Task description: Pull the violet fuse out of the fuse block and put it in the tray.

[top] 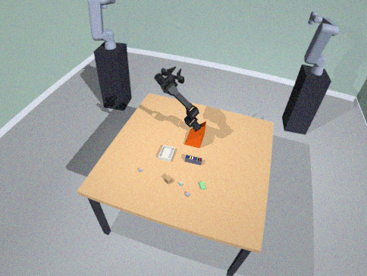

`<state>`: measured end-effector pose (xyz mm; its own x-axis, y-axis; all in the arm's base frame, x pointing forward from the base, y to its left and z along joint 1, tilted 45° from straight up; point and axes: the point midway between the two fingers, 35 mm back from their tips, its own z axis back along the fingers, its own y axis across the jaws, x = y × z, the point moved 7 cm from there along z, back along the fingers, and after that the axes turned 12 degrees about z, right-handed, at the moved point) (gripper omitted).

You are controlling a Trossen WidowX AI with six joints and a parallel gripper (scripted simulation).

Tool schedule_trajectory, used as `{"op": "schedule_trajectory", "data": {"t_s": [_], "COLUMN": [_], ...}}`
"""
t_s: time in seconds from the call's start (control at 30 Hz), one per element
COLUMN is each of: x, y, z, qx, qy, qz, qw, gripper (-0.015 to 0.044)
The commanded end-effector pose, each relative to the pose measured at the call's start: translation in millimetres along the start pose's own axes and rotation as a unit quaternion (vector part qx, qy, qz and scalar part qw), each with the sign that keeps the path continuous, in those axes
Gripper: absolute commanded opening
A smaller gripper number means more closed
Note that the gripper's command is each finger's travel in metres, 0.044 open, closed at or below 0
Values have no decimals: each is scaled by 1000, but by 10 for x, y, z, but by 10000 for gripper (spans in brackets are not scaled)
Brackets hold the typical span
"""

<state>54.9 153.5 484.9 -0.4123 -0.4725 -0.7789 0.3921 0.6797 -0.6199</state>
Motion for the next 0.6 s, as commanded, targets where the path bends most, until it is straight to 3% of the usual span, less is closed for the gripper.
{"op": "schedule_trajectory", "data": {"t_s": [0.0,0.17,0.37,0.57], "x": [9,298,790,1306], "y": [-18,-511,-1203,-1799], "z": [-14,-297,-389,-137], "qx": [-3,-74,-158,-221], "qy": [-3,-78,-194,-318], "qz": [-2,-42,-94,-136], "qw": [1000,993,964,912], "gripper": [187,68,68,68]}}
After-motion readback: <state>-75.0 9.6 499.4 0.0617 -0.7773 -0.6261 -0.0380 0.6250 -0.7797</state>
